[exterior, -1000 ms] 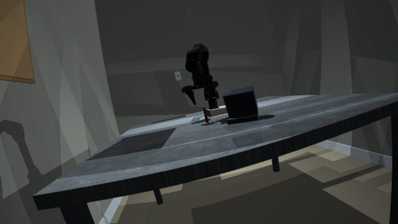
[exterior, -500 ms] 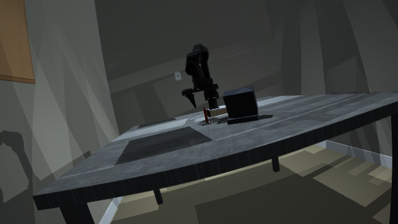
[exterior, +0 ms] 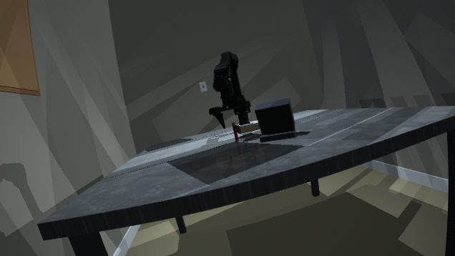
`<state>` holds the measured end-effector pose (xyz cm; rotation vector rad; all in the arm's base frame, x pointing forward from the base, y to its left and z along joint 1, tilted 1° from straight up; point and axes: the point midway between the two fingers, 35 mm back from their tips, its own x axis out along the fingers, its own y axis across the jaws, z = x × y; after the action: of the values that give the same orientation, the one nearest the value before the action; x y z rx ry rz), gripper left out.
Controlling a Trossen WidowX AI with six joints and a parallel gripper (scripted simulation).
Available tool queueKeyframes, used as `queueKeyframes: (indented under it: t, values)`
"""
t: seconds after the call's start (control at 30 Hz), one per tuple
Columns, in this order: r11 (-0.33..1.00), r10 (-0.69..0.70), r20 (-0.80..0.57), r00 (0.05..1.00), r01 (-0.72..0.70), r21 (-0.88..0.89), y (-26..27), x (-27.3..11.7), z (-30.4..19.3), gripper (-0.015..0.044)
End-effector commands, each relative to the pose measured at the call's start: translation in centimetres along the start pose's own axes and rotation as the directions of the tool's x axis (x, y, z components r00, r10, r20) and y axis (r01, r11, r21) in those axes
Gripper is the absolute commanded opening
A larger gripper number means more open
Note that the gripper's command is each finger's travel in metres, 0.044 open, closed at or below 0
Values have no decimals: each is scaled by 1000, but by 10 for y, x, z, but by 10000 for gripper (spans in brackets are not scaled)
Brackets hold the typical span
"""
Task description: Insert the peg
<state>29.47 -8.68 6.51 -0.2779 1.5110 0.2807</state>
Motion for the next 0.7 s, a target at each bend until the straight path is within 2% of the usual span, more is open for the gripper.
queueKeyframes:
  t: [0.0, 0.47, 0.67]
  values:
    - [1000, 8, -4, 1000, -8, -5, 1, 9, -1, 440]
    - [1000, 8, -4, 1000, -8, -5, 2, 26, -2, 440]
    - [1000, 2, -3, 1000, -2, -1, 2, 22, -2, 282]
